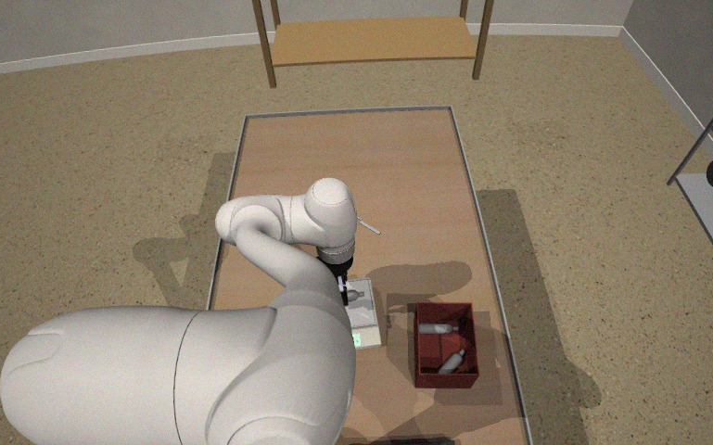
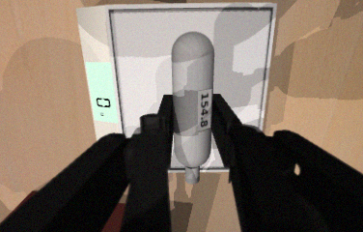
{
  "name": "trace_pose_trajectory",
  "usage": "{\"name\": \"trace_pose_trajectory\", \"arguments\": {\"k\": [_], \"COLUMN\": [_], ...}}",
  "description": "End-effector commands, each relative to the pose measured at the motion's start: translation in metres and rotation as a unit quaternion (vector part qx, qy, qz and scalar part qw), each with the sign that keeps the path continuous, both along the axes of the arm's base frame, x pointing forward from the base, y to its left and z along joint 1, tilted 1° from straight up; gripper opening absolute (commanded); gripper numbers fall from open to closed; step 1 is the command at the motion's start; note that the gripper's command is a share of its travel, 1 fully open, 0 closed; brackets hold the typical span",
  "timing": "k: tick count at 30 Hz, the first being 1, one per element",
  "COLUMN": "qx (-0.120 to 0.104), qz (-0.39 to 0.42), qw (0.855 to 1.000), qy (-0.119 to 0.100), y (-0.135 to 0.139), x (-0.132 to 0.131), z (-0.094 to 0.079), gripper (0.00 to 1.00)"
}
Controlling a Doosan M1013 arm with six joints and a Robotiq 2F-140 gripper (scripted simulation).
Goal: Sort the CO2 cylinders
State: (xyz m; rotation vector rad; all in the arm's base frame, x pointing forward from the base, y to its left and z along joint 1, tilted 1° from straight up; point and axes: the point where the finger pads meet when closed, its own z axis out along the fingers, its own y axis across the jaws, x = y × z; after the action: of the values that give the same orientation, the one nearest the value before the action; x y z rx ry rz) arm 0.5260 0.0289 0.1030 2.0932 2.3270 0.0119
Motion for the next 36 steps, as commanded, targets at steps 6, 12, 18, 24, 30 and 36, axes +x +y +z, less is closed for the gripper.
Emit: {"name": "trace_pose_trajectory", "arguments": {"k": [6,12,18,24,30,36], "qx": [0.000,0.000,0.000,0.000,0.000,0.000], "qz": [0.000,0.000,0.000,0.000,0.000,0.000], "qw": [1.000,1.000,1.000,1.000,1.000,1.000], "qy": [-0.001,-0.001,-0.001,-0.001,-0.001,-0.001], "y": [0.000,0.000,0.000,0.000,0.000,0.000], "x": [0.001,0.001,0.001,0.001,0.001,0.001], "z": [-0.024,-0.030,-0.032,-0.032,-0.032,-0.032], "gripper": [0.10,0.10,0.10,0.10,0.40,0.40]}}
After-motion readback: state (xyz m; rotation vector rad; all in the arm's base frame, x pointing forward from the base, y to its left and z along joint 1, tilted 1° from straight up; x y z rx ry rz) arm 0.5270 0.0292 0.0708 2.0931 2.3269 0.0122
